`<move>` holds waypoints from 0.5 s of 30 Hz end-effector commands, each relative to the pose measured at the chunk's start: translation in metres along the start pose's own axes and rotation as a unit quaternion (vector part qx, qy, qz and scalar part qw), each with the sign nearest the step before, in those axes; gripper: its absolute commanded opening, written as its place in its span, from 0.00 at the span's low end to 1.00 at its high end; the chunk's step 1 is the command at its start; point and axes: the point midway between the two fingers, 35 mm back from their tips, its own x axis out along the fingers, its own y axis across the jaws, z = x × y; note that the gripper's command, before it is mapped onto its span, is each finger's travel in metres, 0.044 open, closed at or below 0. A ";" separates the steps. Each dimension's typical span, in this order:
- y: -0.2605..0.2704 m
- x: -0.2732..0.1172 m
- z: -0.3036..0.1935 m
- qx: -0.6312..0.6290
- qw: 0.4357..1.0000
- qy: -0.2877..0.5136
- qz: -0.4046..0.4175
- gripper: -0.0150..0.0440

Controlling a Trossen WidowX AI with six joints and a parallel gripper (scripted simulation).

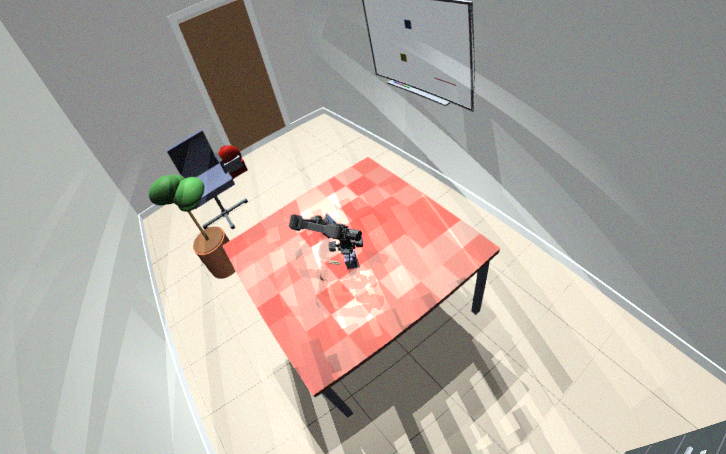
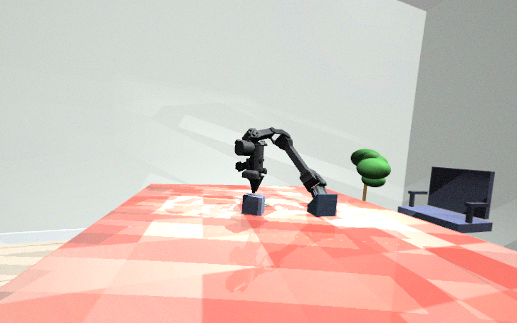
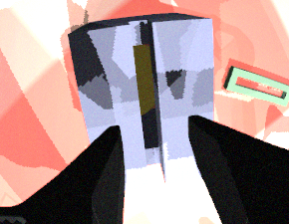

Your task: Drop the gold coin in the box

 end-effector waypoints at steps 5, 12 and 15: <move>0.000 0.000 0.000 0.001 1.000 0.000 0.000 0.53; 0.000 -0.018 0.000 0.000 1.000 0.000 0.000 0.84; 0.000 -0.027 0.000 -0.001 1.000 0.000 -0.001 0.97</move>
